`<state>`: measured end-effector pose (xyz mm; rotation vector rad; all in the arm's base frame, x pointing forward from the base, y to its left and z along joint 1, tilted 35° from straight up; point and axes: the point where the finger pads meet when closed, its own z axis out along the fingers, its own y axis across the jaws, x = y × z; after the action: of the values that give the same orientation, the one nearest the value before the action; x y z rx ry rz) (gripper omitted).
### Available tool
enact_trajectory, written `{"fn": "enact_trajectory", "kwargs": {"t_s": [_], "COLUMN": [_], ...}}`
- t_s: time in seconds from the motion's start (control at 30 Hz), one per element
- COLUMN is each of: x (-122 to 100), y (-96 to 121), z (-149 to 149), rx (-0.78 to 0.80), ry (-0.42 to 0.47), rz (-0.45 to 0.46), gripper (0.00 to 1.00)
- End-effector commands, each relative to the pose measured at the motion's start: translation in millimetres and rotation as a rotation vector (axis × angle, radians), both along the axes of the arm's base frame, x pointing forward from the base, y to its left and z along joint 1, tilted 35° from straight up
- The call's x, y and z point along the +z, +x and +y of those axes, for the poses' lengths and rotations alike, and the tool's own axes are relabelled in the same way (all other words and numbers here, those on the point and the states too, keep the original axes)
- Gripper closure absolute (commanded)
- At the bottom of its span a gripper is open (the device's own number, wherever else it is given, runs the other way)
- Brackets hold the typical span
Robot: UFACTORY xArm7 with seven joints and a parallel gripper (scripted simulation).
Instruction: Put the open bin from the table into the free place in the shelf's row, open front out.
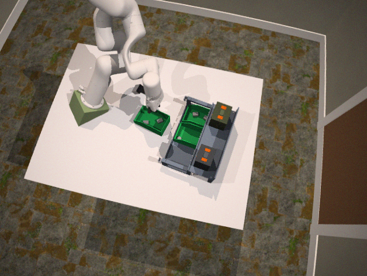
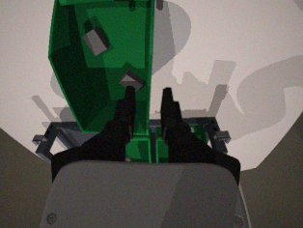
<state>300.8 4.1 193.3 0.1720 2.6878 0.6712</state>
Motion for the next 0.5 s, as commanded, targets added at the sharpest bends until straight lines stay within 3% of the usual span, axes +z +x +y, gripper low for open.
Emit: {"fn": "enact_trajectory", "kwargs": {"t_s": [0.0,0.47], "x": [1.1,-7.1], "y": [0.6,4.4], "z": [-0.6,3.7], "rx": [-0.001,-0.001], "ry": [0.0,0.0], "rz": [-0.003,-0.003], "gripper": [0.72,0.72]}}
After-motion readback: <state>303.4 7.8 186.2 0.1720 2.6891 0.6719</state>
